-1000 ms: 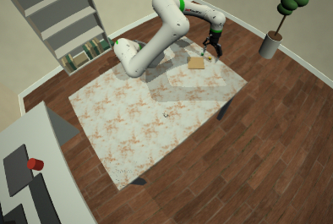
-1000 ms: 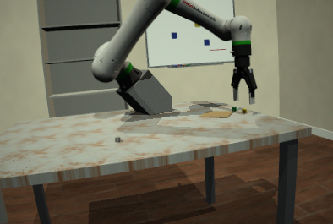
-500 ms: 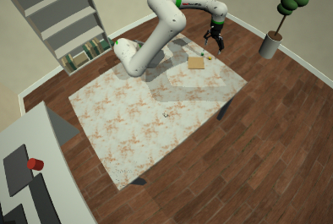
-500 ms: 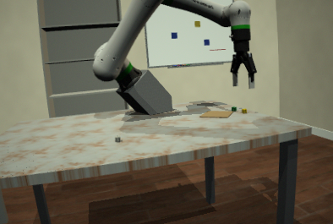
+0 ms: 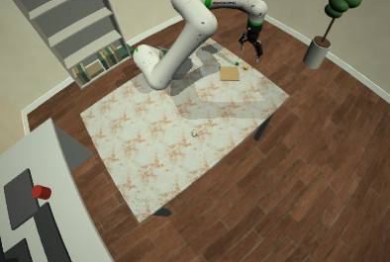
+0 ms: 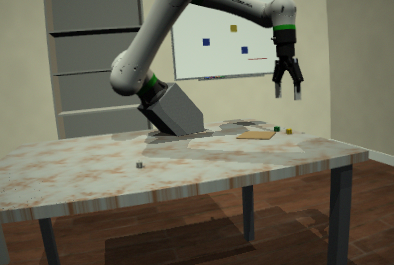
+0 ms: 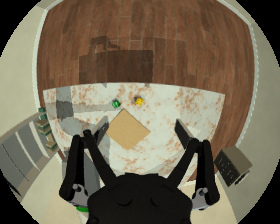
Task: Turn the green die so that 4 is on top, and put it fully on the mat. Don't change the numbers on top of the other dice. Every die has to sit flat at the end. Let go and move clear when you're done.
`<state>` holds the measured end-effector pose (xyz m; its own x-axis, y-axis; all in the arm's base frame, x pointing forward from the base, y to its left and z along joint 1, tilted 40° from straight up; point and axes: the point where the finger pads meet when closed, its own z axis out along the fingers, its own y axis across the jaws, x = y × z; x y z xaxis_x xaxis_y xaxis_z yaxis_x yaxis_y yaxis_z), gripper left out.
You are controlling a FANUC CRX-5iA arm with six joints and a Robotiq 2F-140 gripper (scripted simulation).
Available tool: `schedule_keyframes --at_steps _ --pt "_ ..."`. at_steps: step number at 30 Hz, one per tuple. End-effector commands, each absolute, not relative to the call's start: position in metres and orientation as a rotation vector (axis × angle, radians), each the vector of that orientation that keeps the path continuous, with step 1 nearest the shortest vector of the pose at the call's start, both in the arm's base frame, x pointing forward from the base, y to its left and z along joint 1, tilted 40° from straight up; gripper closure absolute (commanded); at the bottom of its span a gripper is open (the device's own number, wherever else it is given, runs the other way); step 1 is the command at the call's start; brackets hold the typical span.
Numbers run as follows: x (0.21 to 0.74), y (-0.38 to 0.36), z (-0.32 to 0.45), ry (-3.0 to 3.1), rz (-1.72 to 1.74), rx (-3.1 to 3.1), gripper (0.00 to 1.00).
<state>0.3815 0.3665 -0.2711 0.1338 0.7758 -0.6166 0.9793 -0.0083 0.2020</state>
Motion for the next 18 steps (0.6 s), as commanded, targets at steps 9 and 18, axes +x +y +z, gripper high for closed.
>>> schedule_keyframes --at_steps 9,18 --pt "0.313 0.36 -0.289 2.036 -0.599 1.51 0.0" --pt "0.296 0.357 -0.293 2.119 -0.638 1.415 0.0"
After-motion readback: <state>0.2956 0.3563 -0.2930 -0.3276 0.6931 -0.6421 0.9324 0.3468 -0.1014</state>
